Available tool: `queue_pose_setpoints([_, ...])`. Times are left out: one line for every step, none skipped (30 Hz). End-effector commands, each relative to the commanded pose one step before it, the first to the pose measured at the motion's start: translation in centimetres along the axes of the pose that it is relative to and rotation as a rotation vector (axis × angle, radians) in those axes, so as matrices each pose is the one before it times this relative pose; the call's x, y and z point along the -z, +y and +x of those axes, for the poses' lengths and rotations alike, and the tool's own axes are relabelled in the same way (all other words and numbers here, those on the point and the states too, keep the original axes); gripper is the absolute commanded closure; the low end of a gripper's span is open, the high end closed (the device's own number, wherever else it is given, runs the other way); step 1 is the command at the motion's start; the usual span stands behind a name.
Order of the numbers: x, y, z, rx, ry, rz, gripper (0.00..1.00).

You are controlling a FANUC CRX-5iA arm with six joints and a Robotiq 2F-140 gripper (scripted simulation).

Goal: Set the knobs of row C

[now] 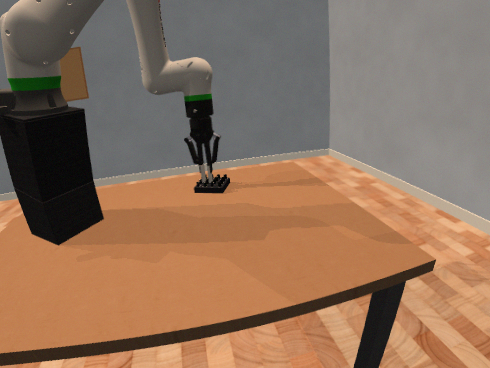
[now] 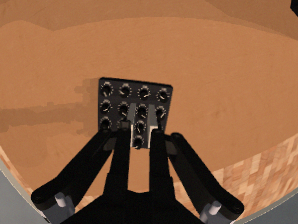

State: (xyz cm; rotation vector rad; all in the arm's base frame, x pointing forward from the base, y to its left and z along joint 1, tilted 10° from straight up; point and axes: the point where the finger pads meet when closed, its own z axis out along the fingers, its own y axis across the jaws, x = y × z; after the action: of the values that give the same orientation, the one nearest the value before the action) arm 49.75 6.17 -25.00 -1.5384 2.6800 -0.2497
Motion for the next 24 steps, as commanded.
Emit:
queue_pose_setpoints([0.008,-0.012,-0.010,-0.00001,-0.00016,0.00025,0.88])
queue_pose_setpoints([0.000,0.000,0.000,0.00000,0.00000,0.00000,0.88])
queue_pose_setpoints([0.000,0.000,0.000,0.00000,0.00000,0.00000,0.88])
queue_pose_setpoints([0.000,0.000,0.000,0.00000,0.00000,0.00000,0.88])
queue_pose_setpoints([0.000,0.000,0.000,0.00000,0.00000,0.00000,0.88])
queue_pose_setpoints([0.000,0.000,0.000,0.00000,0.00000,0.00000,0.88])
queue_pose_setpoints([0.000,0.000,0.000,0.00000,0.00000,0.00000,0.88])
queue_pose_setpoints([0.000,0.000,0.000,0.00000,0.00000,0.00000,0.88])
queue_pose_setpoints([0.000,0.000,0.000,0.00000,0.00000,0.00000,0.88])
queue_pose_setpoints([0.000,0.000,0.000,0.00000,0.00000,0.00000,0.88])
queue_pose_setpoints([0.000,0.000,0.000,0.00000,0.00000,0.00000,0.88])
queue_pose_setpoints([0.000,0.000,0.000,0.00000,0.00000,0.00000,0.88])
queue_pose_setpoints([0.000,0.000,0.000,0.00000,0.00000,0.00000,0.88])
queue_pose_setpoints([0.000,0.000,0.000,0.00000,0.00000,0.00000,0.88])
queue_pose_setpoints([0.000,0.000,0.000,0.00000,0.00000,0.00000,0.88])
queue_pose_setpoints([0.000,0.000,0.000,0.00000,0.00000,0.00000,0.88])
queue_pose_setpoints([0.000,0.000,0.000,0.00000,0.00000,0.00000,0.88])
queue_pose_setpoints([0.000,0.000,0.000,0.00000,0.00000,0.00000,0.88])
queue_pose_setpoints([0.000,0.000,0.000,0.00000,0.00000,0.00000,0.88])
queue_pose_setpoints([0.000,0.000,0.000,0.00000,0.00000,0.00000,0.88])
queue_pose_setpoints([0.000,0.000,0.000,0.00000,0.00000,0.00000,0.88])
queue_pose_setpoints([0.000,0.000,0.000,0.00000,0.00000,0.00000,0.88])
queue_pose_setpoints([0.000,0.000,0.000,0.00000,0.00000,0.00000,0.95])
queue_pose_setpoints([0.000,0.000,0.000,0.00000,0.00000,0.00000,0.95])
